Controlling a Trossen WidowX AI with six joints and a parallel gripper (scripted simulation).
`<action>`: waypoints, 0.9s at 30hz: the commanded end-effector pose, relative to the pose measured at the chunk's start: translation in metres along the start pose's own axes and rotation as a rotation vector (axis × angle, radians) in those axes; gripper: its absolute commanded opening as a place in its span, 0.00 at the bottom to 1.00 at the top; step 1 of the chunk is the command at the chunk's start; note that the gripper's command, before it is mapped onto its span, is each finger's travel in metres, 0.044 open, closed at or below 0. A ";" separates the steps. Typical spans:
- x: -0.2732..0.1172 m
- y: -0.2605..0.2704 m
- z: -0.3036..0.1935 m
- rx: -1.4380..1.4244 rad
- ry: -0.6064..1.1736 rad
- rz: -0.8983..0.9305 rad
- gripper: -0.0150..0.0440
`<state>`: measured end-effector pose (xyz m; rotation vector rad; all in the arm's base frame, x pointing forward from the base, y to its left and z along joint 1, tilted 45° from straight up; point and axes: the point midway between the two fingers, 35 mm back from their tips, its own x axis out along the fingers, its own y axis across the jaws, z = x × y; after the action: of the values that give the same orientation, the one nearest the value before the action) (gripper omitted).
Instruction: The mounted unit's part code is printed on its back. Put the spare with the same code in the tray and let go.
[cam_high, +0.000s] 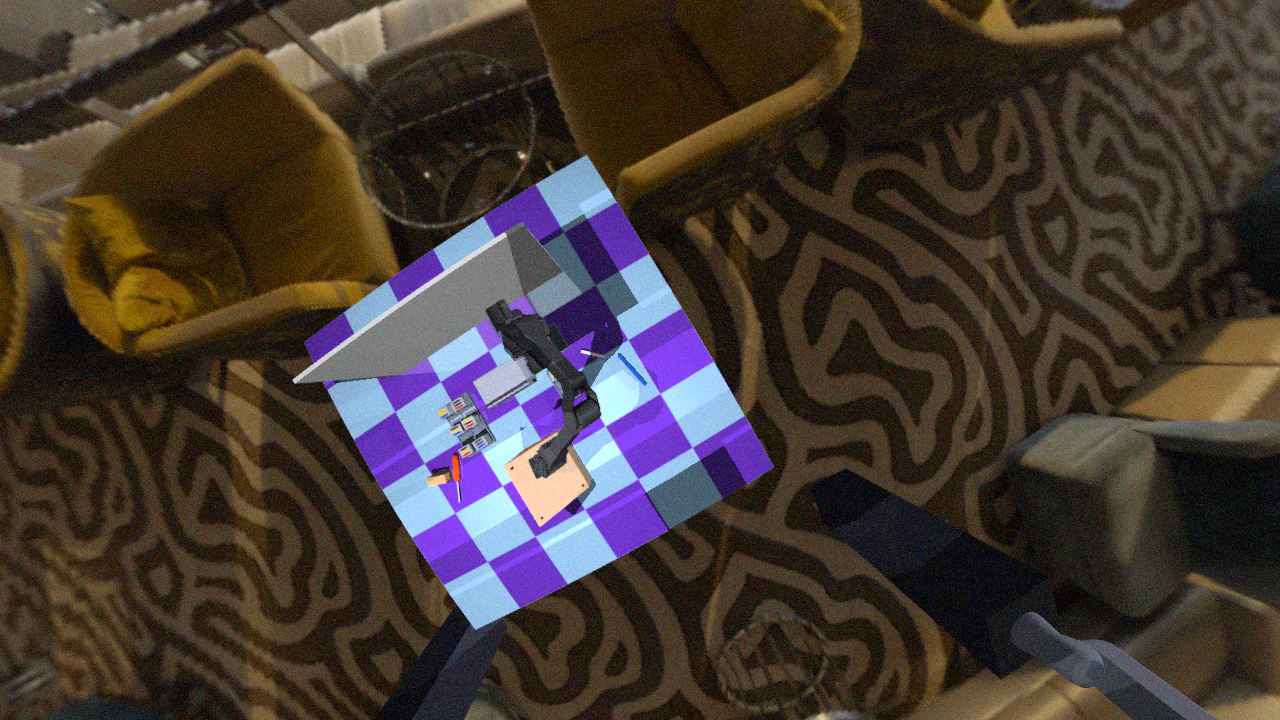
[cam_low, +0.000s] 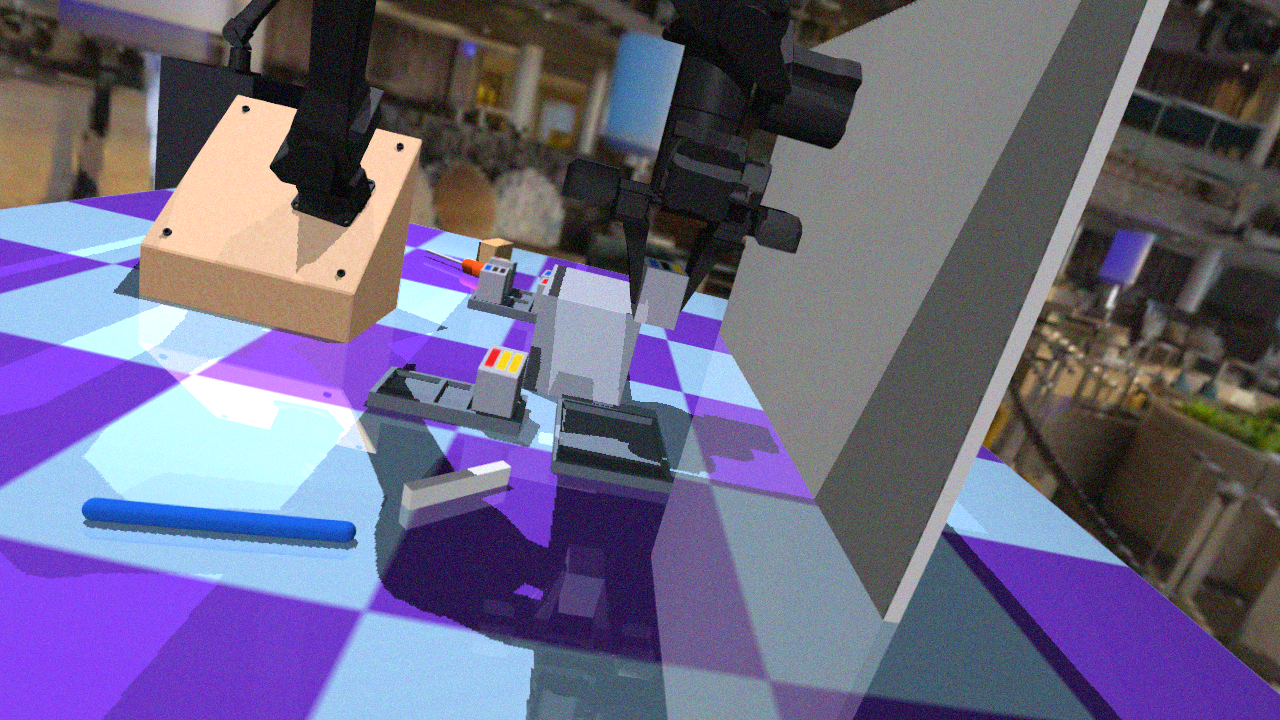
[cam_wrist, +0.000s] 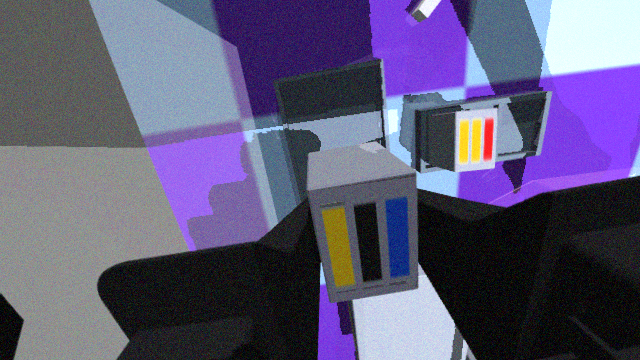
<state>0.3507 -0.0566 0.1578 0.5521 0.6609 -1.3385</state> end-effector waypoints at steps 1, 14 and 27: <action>0.005 0.000 -0.002 -0.007 0.001 -0.004 0.25; 0.017 0.001 -0.002 -0.007 0.002 -0.003 0.25; 0.030 0.001 -0.002 -0.007 0.002 -0.003 0.25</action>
<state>0.3554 -0.0746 0.1393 0.5519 0.6593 -1.3386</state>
